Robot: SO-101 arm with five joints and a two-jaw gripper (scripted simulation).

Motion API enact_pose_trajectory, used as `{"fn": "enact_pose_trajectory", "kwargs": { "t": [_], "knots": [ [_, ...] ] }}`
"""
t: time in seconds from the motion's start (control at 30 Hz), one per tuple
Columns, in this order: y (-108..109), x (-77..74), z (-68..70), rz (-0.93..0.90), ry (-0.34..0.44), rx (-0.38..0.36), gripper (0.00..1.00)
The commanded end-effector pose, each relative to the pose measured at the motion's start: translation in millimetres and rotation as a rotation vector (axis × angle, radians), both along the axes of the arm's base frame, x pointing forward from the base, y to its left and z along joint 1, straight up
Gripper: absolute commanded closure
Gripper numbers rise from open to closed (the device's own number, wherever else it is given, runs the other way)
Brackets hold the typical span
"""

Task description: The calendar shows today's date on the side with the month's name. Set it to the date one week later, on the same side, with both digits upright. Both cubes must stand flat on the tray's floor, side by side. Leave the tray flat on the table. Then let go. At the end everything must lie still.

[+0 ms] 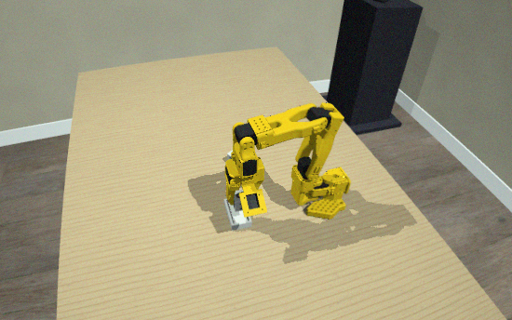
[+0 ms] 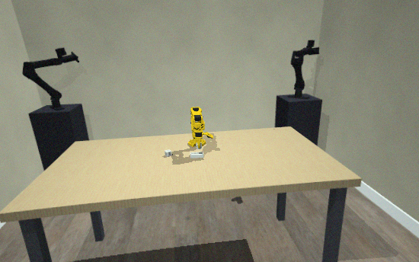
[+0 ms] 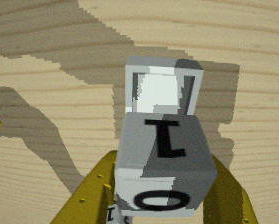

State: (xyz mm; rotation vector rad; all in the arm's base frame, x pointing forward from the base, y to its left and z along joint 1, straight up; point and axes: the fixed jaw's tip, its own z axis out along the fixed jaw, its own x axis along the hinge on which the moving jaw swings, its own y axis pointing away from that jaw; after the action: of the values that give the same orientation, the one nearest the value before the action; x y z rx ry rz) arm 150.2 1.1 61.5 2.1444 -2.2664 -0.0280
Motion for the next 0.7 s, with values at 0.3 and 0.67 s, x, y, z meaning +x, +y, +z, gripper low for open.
{"fn": "enact_pose_trajectory", "kwargs": {
  "t": [0.3,0.67],
  "knots": [
    [4.3,8.3,11.4,0.007,-0.067,0.003,1.00],
    [4.2,8.4,11.4,0.007,-0.067,0.003,1.00]
  ]
}}
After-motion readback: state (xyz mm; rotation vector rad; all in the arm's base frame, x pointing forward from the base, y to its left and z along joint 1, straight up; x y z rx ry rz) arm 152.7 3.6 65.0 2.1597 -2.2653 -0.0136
